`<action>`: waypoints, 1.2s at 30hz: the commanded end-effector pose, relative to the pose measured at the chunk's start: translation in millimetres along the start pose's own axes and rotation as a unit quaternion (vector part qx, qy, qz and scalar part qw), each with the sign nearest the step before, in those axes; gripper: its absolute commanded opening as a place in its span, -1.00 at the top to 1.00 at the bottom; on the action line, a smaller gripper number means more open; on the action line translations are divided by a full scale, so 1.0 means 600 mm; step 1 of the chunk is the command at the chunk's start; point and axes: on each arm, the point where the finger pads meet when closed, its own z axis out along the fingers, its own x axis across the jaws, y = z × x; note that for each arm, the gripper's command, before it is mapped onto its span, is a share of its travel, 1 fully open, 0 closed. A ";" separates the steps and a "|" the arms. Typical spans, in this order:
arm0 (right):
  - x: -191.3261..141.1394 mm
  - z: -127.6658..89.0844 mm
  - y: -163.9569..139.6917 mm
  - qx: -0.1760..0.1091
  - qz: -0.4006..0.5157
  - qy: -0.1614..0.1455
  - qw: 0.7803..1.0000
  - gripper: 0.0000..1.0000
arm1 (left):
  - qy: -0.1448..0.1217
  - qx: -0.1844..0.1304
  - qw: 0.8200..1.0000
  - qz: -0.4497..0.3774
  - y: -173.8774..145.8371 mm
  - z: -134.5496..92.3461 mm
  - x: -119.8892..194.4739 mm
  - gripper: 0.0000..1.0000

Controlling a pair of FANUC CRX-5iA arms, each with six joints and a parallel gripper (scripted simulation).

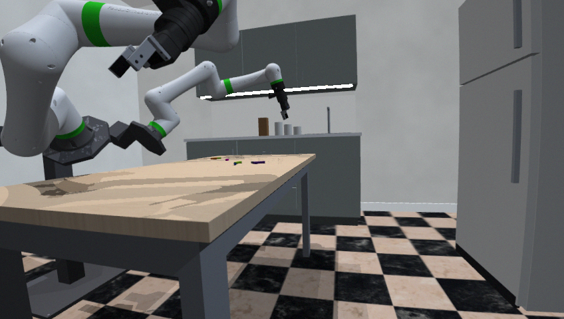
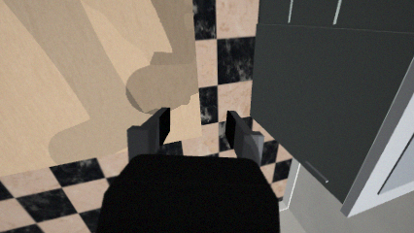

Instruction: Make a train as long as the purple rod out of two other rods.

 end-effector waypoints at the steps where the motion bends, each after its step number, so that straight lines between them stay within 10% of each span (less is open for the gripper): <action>1: -0.004 -0.037 0.083 -0.025 0.048 -0.016 0.998 -1.00 | -0.002 0.014 1.000 -0.011 -0.031 0.020 0.018 -1.00; 19: 0.035 -0.184 0.376 -0.116 0.205 -0.031 0.971 -1.00 | -0.018 0.148 0.982 -0.119 -0.344 0.140 0.144 -1.00; 36: 0.143 -0.338 0.637 -0.193 0.344 -0.002 0.919 -1.00 | -0.017 0.265 0.932 -0.247 -0.664 0.131 0.215 -1.00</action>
